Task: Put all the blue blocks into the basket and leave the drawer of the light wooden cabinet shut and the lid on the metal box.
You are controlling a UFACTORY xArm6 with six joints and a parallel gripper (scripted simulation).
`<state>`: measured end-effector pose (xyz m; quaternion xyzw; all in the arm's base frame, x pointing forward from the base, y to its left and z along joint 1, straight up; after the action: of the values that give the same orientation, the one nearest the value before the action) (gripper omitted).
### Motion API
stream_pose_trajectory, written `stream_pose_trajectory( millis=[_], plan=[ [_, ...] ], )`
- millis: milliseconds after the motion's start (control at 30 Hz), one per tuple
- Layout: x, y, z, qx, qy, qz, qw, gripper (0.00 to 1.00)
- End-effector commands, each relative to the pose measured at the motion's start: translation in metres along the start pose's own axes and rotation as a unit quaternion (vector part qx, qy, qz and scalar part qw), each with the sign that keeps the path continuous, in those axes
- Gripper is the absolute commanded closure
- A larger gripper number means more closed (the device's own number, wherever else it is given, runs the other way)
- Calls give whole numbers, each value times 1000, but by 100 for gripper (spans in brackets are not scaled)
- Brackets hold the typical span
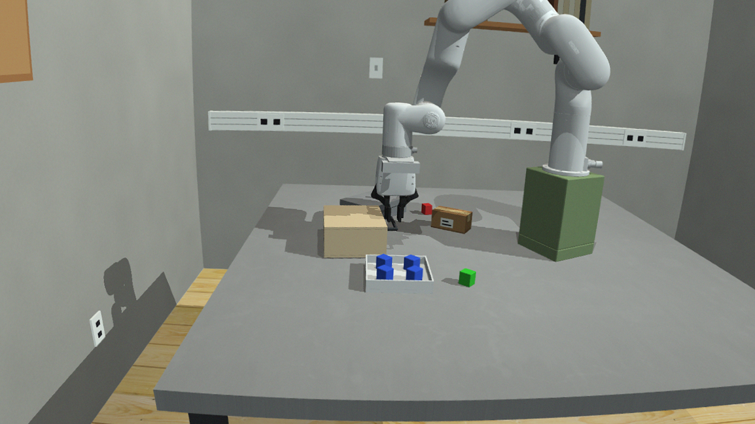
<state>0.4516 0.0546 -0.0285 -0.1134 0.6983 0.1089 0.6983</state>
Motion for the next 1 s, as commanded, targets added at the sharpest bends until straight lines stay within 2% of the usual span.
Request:
stream_pose_trajectory(
  millis=[0,400,467,733,967],
  plan=[
    [-12,0,1,0,-1,0,1000,76],
    [-56,0,1,0,-1,0,1000,76],
    [-56,0,1,0,-1,0,1000,76],
    [-81,0,1,0,-1,0,1000,76],
    [-95,0,1,0,-1,0,1000,76]
  ],
)
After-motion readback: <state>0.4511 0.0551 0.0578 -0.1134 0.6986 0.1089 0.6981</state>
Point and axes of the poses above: the point where the finger pads meet when closed, its own x axis out along the fingers, its own z axis across the jaws, y = z × x, the point moved 10 cm from there along -x, back along the fingers, and after that the axes turned 6 degrees about -x, right-handed, at the moved point
